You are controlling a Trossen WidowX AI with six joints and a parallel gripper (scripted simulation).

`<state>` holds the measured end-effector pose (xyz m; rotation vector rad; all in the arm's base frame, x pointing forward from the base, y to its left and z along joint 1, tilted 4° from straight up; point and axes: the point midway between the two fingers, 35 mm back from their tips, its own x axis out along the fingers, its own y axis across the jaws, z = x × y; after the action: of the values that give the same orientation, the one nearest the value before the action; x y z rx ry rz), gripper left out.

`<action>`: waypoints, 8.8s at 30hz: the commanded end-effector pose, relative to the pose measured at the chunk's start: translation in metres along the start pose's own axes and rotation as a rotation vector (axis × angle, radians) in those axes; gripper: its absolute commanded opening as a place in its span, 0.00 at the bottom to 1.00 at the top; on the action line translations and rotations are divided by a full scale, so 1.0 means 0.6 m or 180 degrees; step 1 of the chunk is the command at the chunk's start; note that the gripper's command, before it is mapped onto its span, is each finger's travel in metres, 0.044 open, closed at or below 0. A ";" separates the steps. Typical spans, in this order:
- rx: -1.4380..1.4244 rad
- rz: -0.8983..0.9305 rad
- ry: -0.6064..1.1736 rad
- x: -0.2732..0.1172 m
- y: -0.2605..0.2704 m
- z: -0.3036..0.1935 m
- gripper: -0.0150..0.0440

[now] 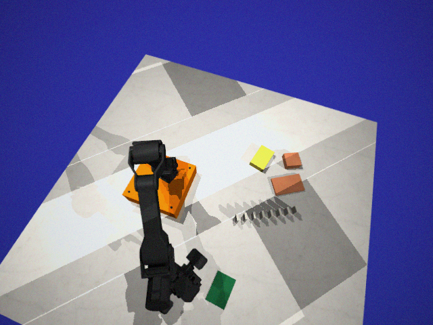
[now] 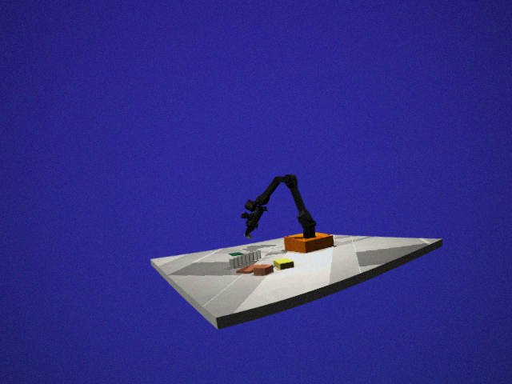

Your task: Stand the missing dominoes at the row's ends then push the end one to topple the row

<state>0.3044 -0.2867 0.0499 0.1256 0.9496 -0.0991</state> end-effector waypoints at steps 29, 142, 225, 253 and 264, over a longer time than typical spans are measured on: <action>0.0255 0.0235 -0.1842 -0.009 -0.034 -0.026 0.29; -0.0597 0.0799 -0.2814 0.030 0.083 -0.222 0.96; -0.5764 0.1796 0.1423 0.039 0.096 -0.167 1.00; -0.5750 0.1789 0.1422 0.036 0.095 -0.163 0.44; -0.5757 0.1785 0.1416 -0.142 0.100 -0.035 0.44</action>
<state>0.2515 -0.2245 0.0896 -1.3039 1.0979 1.3236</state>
